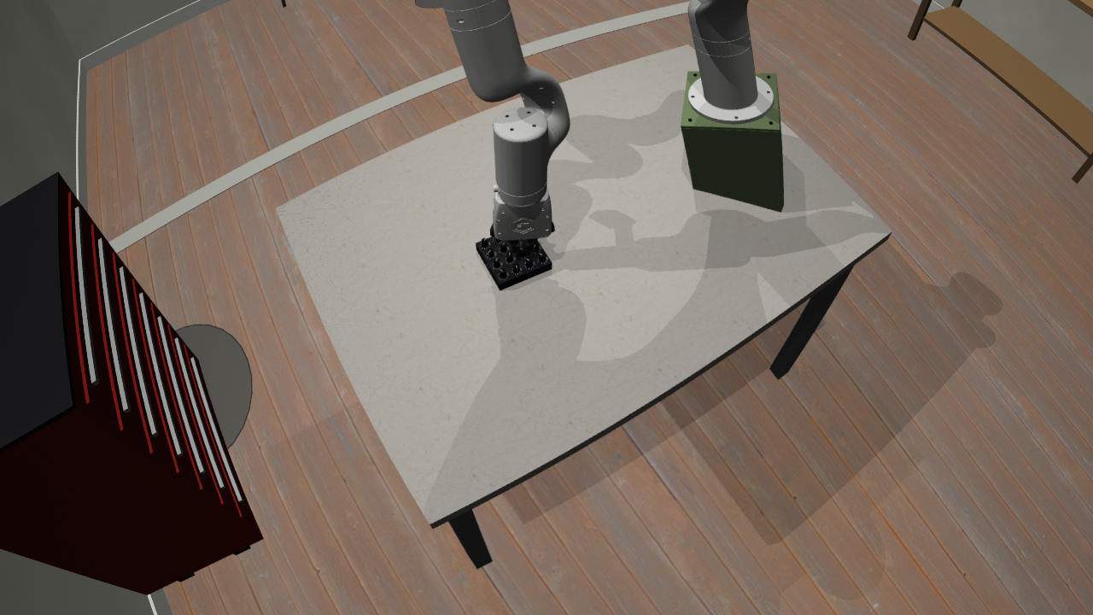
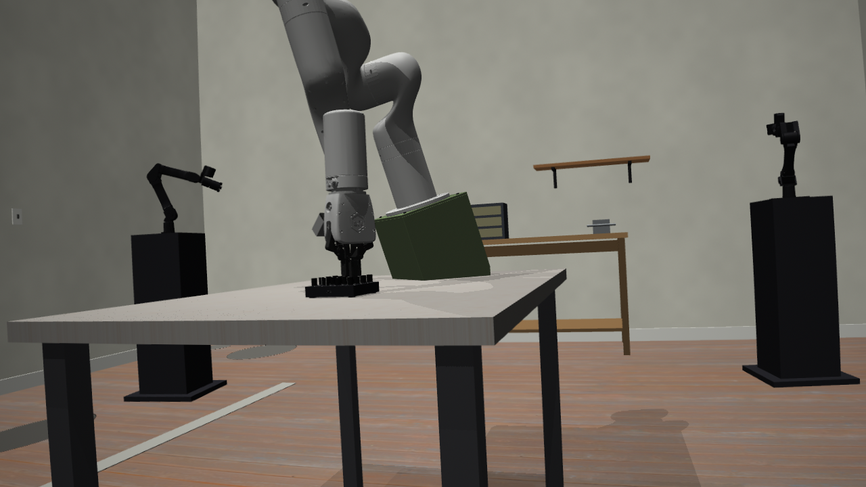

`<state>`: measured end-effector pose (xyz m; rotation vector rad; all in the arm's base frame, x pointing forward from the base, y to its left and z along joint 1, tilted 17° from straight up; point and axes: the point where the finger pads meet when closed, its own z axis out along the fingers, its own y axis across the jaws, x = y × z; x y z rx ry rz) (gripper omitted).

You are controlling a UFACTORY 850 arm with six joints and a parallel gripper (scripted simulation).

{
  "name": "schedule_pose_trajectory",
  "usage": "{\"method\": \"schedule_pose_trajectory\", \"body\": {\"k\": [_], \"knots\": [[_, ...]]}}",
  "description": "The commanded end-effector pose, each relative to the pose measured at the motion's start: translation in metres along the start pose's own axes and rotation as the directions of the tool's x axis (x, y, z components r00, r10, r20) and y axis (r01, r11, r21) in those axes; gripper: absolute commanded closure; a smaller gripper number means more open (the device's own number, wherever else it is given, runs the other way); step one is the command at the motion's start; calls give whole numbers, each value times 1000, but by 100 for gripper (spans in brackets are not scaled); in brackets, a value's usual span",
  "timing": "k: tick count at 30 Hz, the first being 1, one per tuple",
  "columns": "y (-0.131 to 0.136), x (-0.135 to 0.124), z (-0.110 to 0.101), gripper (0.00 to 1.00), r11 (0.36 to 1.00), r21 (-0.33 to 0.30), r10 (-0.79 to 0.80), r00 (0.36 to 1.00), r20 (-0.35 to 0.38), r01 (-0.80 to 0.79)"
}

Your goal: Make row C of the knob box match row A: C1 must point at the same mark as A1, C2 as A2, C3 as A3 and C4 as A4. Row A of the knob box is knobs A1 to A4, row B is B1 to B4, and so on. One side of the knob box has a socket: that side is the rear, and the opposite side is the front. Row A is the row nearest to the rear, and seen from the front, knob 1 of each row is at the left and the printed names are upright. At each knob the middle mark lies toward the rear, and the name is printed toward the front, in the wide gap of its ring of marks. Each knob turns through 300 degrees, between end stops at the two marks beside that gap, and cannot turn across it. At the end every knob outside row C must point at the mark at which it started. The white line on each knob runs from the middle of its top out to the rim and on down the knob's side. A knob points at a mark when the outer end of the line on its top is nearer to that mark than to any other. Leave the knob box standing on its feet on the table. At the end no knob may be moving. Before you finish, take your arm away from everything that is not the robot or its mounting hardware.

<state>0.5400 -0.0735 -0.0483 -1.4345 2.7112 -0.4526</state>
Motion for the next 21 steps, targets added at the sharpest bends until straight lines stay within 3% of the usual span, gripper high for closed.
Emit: {"method": "schedule_pose_trajectory", "body": {"k": [1,12,21], "knots": [[-1,0,0,92,999,2,49,999,2,-49],[-1,0,0,92,974,1,226,974,2,-226],[-1,0,0,92,894,1,447,894,2,-447]]}}
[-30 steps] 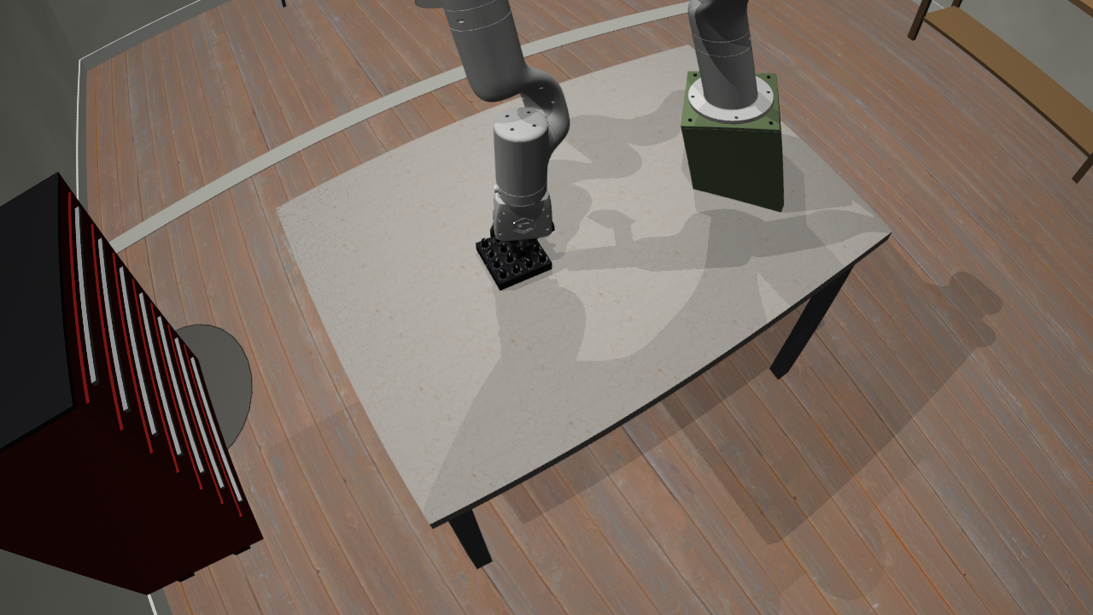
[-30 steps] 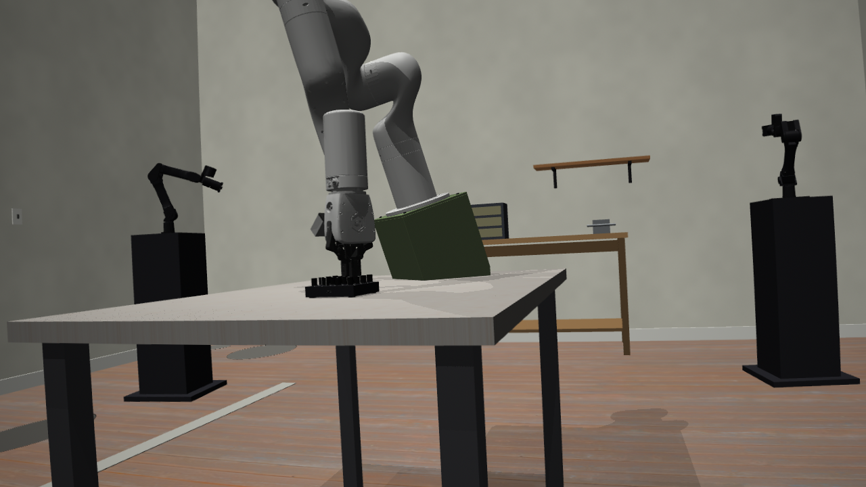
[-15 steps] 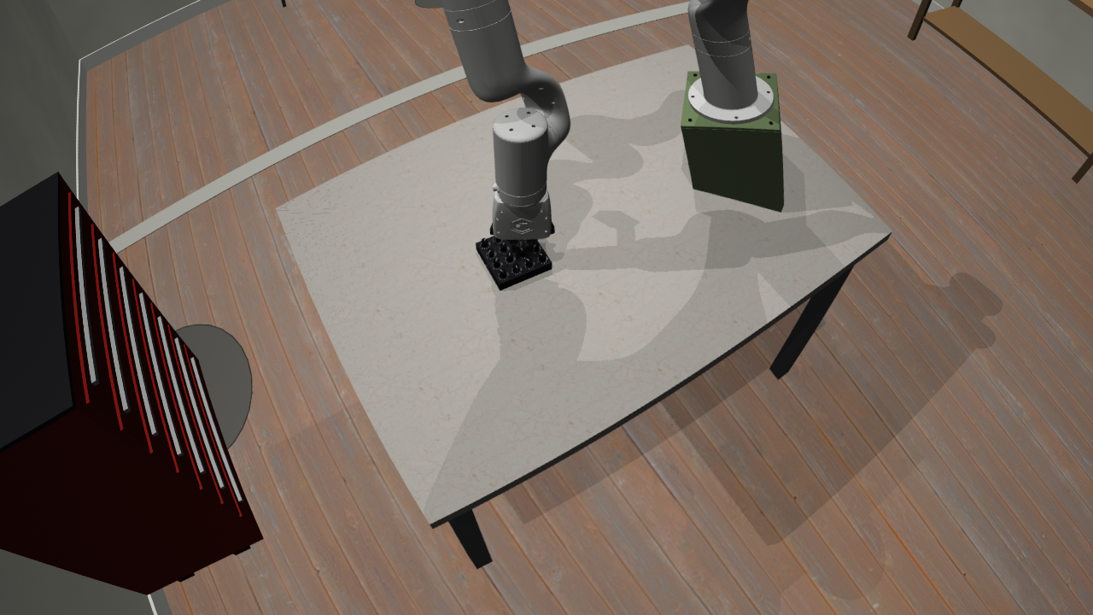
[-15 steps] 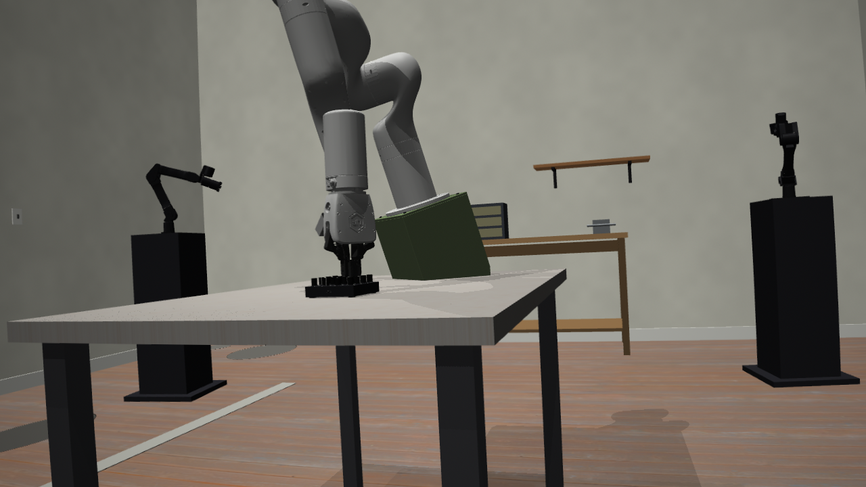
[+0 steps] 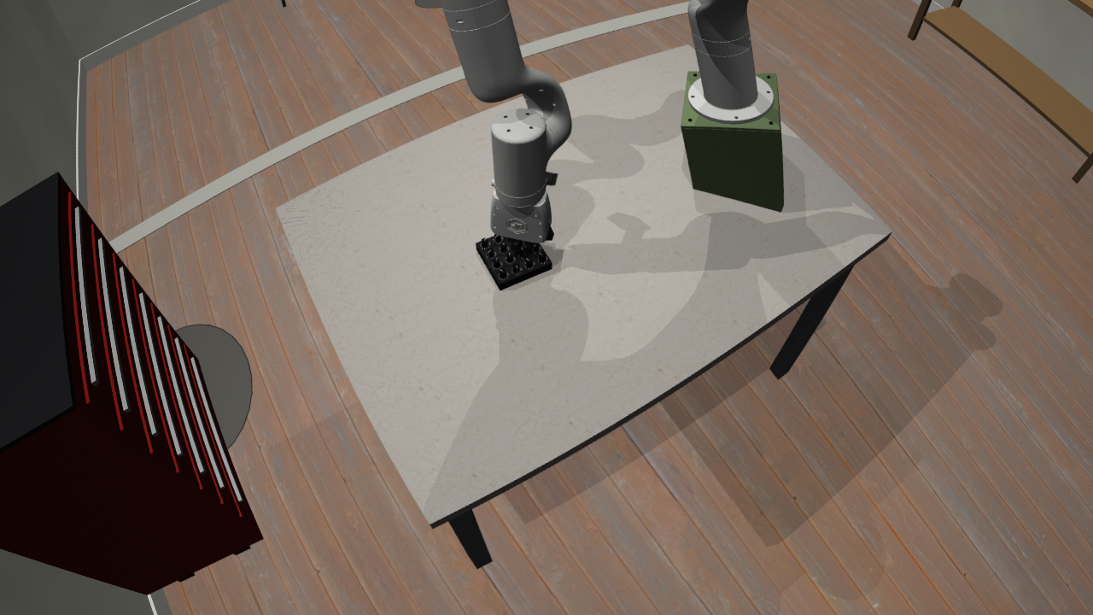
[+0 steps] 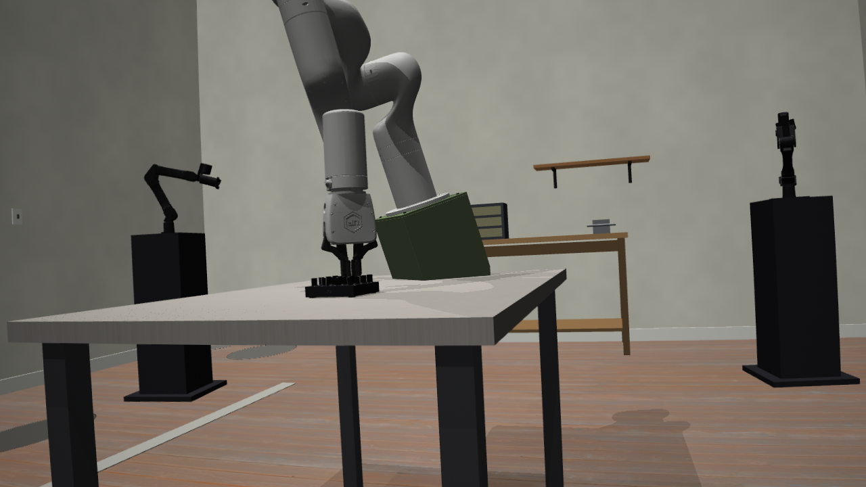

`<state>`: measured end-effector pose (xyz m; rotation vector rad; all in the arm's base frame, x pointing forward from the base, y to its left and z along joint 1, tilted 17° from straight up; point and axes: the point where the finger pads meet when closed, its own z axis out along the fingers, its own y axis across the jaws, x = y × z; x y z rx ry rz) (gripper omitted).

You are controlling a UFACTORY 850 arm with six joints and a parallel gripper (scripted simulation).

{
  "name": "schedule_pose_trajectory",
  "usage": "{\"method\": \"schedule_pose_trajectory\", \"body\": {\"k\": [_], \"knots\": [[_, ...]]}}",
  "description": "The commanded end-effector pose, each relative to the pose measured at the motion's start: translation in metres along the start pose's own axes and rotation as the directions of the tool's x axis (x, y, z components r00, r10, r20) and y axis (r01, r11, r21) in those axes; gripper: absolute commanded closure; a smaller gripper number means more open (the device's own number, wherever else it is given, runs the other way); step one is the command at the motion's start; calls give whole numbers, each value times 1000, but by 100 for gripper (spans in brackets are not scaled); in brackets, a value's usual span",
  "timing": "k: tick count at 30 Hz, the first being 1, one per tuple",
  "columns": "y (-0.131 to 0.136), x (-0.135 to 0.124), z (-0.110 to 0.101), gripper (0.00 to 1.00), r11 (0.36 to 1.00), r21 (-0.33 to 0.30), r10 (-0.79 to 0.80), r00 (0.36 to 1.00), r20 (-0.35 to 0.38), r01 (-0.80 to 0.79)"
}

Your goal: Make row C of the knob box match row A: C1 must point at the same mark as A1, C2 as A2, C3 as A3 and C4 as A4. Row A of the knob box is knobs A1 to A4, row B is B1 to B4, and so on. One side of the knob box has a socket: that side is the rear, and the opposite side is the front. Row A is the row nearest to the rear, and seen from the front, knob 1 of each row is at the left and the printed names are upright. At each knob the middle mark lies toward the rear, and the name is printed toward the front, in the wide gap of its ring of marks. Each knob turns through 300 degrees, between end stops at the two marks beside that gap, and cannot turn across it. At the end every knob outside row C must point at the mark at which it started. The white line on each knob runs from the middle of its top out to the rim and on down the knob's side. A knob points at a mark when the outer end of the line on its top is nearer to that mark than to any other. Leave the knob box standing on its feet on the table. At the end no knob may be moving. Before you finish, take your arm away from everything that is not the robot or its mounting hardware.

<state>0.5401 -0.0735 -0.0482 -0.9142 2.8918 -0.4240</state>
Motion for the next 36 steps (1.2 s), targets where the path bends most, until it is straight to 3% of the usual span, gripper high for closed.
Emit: {"method": "schedule_pose_trajectory", "body": {"k": [1,19,36], "knots": [[0,0,0,92,991,6,131,991,15,-131],[0,0,0,92,901,2,434,901,16,-434],[0,0,0,92,879,1,476,879,16,-476]]}}
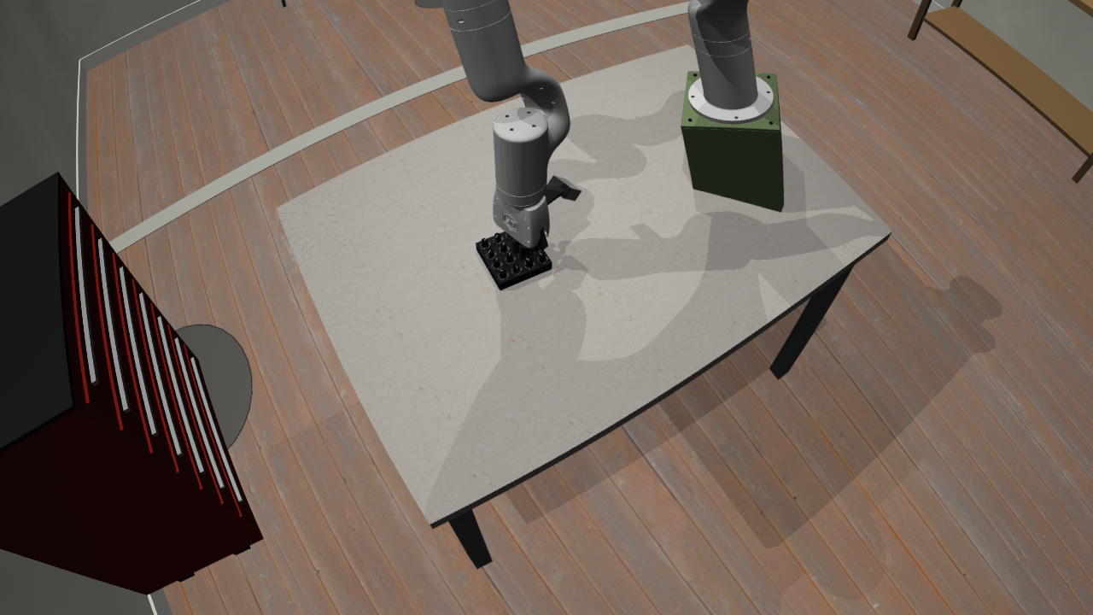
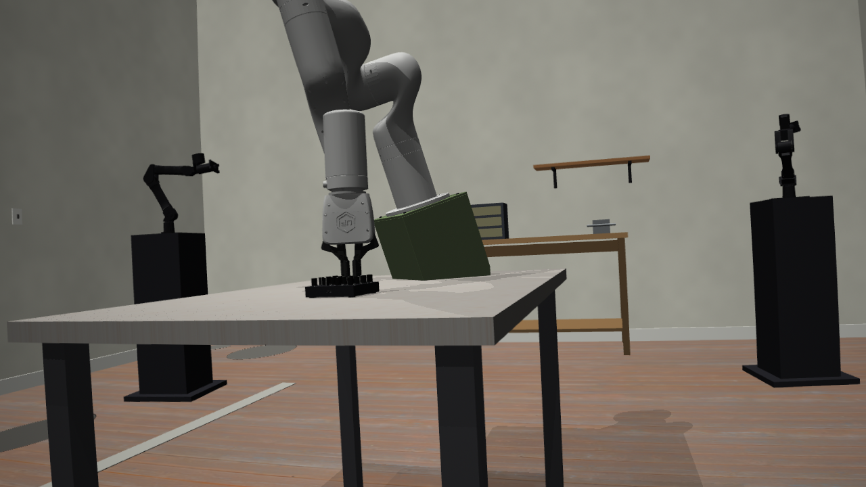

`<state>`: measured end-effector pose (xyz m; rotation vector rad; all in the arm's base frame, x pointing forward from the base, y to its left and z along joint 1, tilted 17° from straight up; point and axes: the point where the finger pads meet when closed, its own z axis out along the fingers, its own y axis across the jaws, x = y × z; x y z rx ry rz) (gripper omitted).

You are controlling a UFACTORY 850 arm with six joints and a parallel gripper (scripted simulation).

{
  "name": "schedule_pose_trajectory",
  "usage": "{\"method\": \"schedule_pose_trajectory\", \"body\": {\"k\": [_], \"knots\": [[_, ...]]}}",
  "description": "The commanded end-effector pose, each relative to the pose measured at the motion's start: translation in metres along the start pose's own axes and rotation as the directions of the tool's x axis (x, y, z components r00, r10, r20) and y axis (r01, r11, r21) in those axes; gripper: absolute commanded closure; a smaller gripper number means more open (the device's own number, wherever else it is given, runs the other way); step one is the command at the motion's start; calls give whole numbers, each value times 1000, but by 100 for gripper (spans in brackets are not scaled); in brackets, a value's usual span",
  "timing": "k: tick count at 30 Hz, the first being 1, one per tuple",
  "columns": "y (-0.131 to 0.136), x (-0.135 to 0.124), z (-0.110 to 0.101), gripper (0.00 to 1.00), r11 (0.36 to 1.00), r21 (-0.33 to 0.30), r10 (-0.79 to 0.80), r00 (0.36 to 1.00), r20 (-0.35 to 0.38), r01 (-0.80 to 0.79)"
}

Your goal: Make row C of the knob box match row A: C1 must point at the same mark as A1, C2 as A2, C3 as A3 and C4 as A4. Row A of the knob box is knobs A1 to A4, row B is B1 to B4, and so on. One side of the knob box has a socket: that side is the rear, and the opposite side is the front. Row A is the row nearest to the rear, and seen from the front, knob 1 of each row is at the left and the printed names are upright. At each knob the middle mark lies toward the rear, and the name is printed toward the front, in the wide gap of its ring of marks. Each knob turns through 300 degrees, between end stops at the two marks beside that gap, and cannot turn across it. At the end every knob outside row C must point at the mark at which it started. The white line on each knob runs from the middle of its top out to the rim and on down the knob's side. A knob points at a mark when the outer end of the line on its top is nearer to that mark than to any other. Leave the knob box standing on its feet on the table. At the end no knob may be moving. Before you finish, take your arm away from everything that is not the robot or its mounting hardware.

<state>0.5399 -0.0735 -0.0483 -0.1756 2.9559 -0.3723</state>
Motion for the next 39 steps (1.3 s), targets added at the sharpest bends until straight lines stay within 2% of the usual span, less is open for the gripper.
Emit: {"method": "schedule_pose_trajectory", "body": {"k": [1,8,9,30,39], "knots": [[0,-1,0,92,1000,0,1,1000,4,-1],[0,-1,0,92,1000,0,1,1000,4,-1],[0,-1,0,81,1000,0,1,1000,4,-1],[0,-1,-1,81,1000,0,1,1000,4,-1],[0,-1,-11,81,1000,0,1,1000,4,-1]]}}
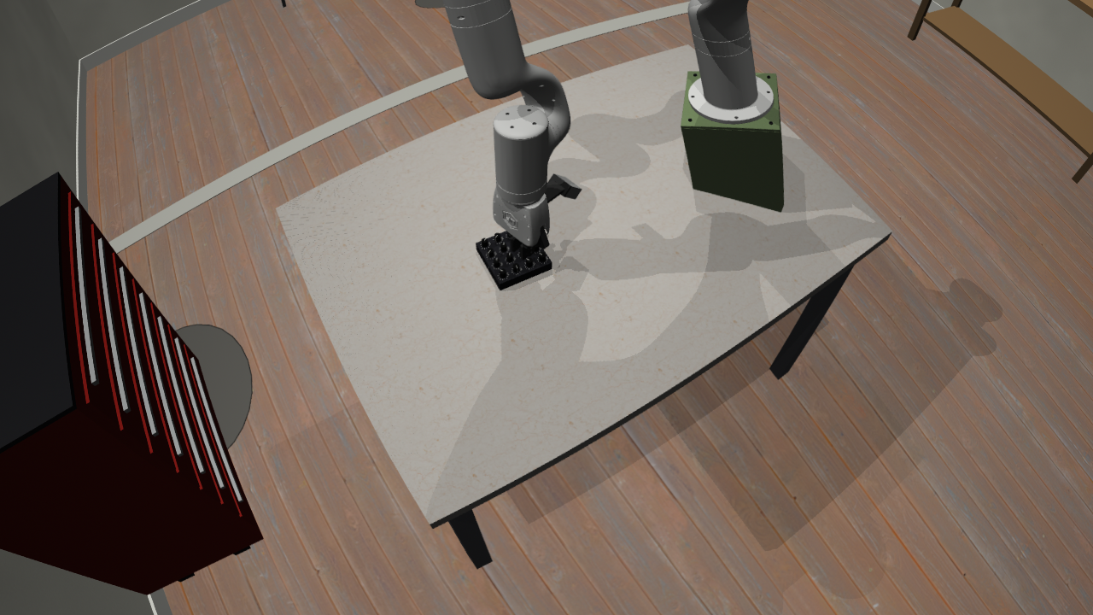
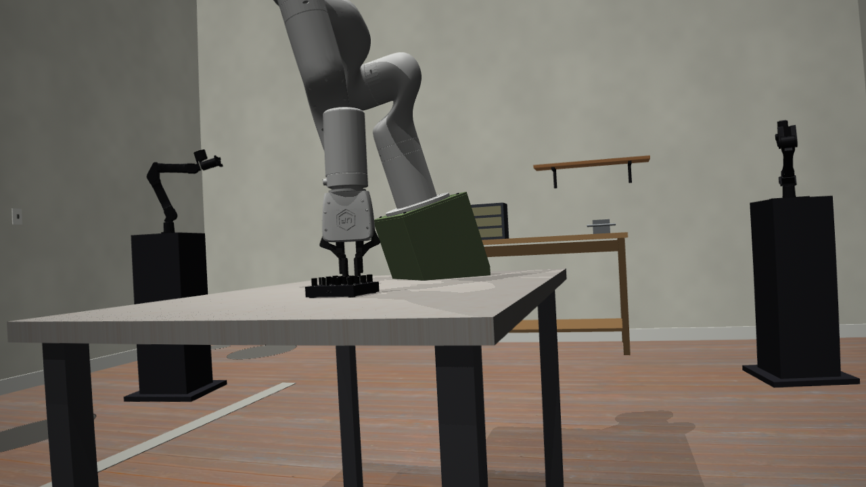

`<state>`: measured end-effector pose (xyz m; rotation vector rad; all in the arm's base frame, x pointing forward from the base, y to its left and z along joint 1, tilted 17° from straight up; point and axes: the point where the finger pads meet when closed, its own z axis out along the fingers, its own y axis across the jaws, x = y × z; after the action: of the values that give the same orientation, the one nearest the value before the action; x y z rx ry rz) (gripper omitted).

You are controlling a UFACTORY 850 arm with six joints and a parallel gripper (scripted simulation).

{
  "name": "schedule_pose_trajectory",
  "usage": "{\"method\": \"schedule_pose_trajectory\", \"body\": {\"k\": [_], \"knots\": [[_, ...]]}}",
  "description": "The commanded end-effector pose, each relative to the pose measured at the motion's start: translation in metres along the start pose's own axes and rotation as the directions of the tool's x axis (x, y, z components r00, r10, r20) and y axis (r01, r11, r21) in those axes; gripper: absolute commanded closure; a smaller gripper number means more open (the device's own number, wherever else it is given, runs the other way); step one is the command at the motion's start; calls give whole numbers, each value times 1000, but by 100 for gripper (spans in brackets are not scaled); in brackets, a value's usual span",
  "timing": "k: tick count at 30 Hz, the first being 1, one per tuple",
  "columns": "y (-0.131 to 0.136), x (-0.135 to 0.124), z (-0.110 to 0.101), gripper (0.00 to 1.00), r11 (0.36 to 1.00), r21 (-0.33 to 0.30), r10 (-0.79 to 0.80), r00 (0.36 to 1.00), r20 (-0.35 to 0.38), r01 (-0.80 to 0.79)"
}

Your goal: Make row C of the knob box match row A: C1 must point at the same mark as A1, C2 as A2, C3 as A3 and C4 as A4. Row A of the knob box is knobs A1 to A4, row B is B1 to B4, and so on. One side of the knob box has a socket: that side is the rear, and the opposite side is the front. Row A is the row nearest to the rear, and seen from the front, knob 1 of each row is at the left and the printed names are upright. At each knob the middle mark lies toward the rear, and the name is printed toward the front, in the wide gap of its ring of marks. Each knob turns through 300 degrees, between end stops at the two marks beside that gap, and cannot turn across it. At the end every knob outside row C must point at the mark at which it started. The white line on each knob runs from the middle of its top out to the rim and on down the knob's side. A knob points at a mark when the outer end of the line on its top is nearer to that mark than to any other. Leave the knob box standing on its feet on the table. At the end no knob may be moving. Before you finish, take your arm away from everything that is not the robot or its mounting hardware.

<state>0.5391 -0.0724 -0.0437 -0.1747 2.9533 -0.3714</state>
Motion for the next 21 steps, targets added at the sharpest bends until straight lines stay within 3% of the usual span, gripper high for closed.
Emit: {"method": "schedule_pose_trajectory", "body": {"k": [1,10,21], "knots": [[0,-1,-9,81,1000,0,0,1000,1,0],[0,-1,-30,81,1000,0,0,1000,1,0],[0,-1,-32,81,1000,0,0,1000,1,0]]}}
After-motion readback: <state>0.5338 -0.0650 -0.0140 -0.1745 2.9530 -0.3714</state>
